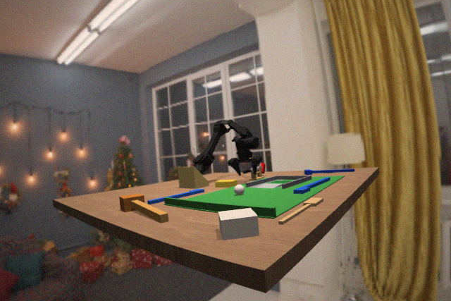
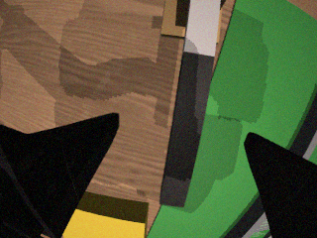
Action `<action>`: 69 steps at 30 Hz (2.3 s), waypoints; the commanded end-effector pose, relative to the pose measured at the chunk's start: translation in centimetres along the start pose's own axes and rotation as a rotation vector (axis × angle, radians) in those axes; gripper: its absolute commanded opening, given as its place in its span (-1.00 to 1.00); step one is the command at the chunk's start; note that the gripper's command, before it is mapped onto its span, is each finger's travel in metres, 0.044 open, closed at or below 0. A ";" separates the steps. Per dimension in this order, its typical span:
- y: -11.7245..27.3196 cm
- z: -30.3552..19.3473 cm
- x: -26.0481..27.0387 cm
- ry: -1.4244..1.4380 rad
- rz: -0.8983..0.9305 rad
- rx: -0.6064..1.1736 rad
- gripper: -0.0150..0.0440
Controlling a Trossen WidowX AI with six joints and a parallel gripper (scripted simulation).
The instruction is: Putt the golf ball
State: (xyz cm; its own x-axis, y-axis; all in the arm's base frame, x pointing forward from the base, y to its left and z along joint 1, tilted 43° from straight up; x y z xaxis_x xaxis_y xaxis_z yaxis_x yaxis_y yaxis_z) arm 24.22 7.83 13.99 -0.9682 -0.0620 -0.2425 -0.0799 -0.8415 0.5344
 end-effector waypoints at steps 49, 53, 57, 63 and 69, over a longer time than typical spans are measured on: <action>8.7 2.4 0.0 -0.010 -0.050 0.039 -0.49; 8.5 0.5 -0.4 -0.105 -0.051 0.060 -0.49; 9.6 -2.0 -0.8 -0.246 -0.061 0.092 -0.49; 11.3 -5.7 -0.9 -0.460 -0.080 0.134 -0.49; 13.0 -9.6 -0.5 -0.675 -0.102 0.168 -0.49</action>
State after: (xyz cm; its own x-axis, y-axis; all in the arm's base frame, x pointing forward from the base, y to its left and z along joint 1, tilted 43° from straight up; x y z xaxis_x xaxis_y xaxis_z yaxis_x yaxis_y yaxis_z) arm 25.69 -6.59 14.17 -0.9229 0.3438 0.1732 -0.1536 -0.7415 0.6532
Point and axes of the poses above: the point midway between the two fingers, 35 mm back from their tips, its own y axis back along the fingers, its own x axis across the jaws, z = x × y, the point moved 2 cm from there along y, back along the fingers, and after that the axes turned 7 degrees about y, right-handed, at the moved point
